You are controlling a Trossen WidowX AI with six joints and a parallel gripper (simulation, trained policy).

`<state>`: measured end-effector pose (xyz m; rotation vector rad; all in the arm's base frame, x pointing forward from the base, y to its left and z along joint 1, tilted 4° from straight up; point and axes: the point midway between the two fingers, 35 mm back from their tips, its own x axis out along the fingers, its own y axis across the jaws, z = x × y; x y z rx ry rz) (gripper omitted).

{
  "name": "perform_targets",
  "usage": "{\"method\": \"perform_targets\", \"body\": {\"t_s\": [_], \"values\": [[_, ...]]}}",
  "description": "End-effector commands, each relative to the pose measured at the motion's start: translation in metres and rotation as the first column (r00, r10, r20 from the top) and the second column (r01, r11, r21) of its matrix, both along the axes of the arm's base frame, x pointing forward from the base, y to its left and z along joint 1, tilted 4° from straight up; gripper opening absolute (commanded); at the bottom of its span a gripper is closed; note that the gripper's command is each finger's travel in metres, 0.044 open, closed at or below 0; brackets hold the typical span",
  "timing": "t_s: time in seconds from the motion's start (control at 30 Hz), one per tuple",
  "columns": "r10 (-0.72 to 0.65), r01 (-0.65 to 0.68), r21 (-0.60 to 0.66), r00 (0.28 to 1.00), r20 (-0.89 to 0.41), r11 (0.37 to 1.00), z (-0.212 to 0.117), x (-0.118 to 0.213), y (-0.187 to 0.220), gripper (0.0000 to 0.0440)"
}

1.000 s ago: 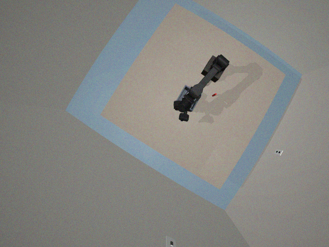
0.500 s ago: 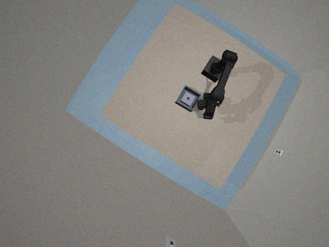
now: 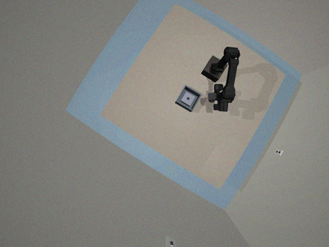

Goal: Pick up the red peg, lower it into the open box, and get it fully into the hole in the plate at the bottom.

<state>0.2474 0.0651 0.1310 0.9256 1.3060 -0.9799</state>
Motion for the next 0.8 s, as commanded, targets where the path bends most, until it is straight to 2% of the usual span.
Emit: {"method": "perform_targets", "body": {"t_s": [0.0,0.4,0.77], "values": [[-0.003,0.002,-0.034,0.999,-0.039,0.999,-0.008,-0.014,0.001,0.044],[-0.019,0.004,-0.113,0.991,-0.133,0.994,-0.053,-0.037,0.003,0.0438],[0.005,-0.022,-0.148,0.993,-0.114,0.989,-0.101,-0.042,0.007,0.0429]]}}
